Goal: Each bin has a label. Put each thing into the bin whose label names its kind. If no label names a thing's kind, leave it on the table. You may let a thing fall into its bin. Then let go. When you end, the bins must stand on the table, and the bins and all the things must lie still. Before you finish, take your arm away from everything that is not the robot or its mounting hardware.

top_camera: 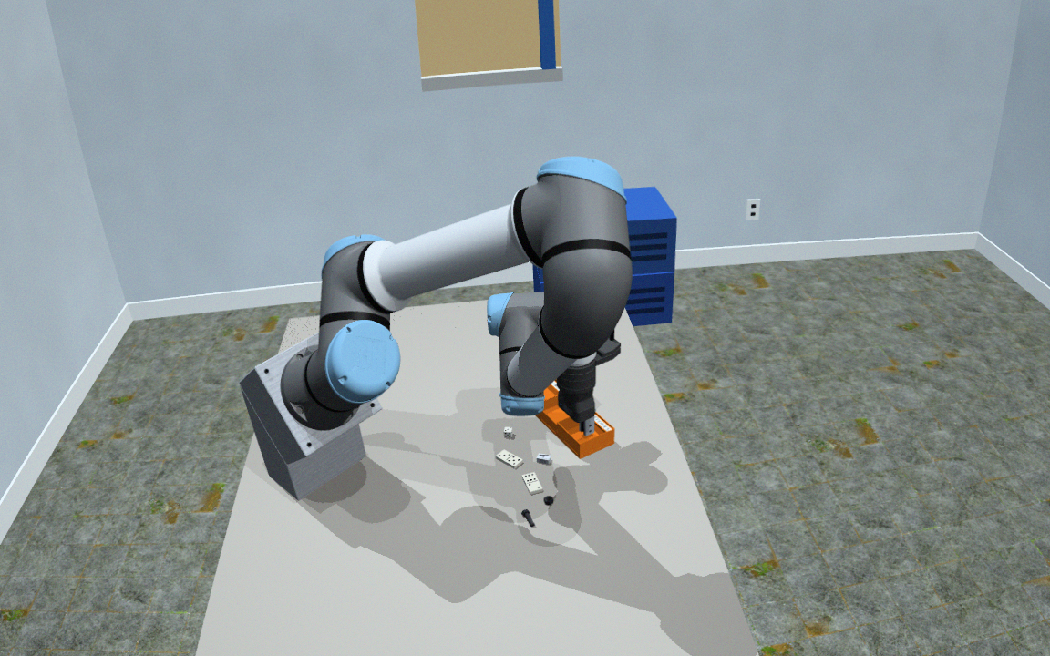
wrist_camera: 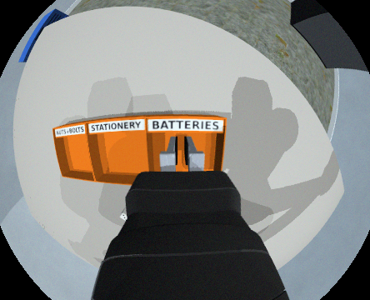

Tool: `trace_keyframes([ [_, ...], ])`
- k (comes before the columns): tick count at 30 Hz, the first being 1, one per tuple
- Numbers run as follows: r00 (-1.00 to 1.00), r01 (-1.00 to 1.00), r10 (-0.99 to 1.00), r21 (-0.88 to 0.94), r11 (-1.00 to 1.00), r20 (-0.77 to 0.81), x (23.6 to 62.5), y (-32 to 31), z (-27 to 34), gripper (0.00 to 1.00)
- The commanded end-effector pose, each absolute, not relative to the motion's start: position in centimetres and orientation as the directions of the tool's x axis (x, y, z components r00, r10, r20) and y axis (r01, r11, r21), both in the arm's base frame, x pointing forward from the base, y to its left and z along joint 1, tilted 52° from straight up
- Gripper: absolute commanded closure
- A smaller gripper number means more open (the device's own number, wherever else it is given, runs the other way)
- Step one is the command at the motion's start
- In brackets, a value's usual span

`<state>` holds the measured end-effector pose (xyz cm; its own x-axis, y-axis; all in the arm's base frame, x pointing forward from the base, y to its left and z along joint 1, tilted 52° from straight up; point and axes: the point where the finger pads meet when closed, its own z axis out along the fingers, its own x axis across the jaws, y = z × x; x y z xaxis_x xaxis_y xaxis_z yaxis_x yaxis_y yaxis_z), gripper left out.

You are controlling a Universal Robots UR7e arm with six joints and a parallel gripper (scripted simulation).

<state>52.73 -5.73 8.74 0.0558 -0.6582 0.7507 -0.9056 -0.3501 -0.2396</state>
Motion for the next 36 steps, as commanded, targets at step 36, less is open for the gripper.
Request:
trace_keyframes([
  [36, 0.057, -0.905, -0.658, -0.240, -0.352, 0.751, 51.1, -3.1, 11.1, 0.69],
])
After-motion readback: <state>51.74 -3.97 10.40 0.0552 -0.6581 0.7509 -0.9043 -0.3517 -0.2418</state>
